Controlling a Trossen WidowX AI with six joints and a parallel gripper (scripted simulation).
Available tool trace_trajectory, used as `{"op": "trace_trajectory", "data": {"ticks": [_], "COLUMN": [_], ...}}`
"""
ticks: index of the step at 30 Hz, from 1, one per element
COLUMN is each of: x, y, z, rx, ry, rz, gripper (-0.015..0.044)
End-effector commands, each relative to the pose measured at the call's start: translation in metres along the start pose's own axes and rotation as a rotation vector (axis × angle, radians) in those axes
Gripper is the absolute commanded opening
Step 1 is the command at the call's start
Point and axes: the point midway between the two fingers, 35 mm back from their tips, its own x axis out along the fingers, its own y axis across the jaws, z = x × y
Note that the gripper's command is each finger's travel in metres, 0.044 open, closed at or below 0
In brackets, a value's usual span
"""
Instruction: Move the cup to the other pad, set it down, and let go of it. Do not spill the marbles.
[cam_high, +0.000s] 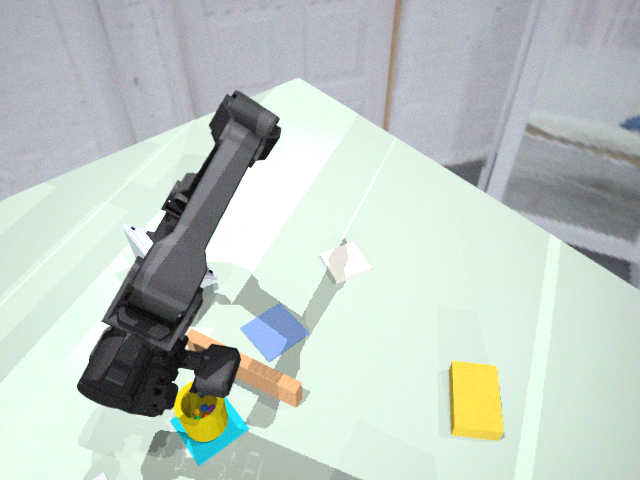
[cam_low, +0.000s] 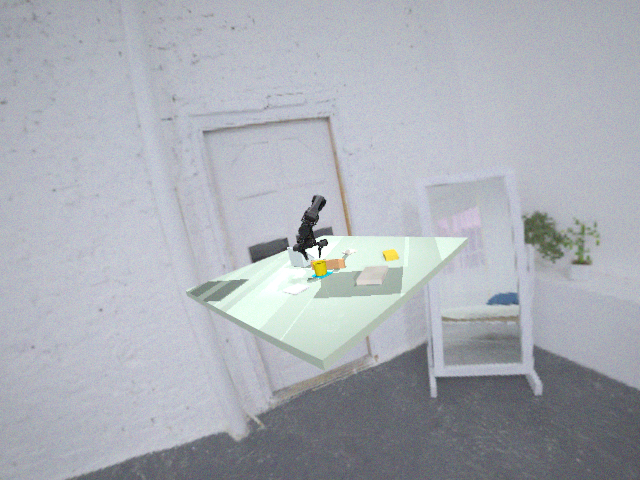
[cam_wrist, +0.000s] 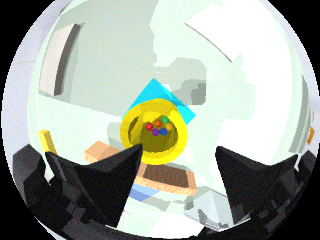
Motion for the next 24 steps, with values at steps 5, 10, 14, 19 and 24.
{"op": "trace_trajectory", "data": {"ticks": [5,10,14,19,24], "x": [-0.015,-0.035,-0.049,-0.064,-0.06], "y": [0.0,0.0,0.0,0.0,0.0], "z": [0.001,0.001,0.001,0.0,0.0], "rx": [-0.001,-0.003,-0.005,-0.006,0.001], "ry": [-0.001,-0.004,-0.005,-0.006,-0.005], "rz": [-0.003,-0.005,-0.006,-0.008,0.0], "gripper": [0.044,0.044,0.044,0.044,0.044]}}
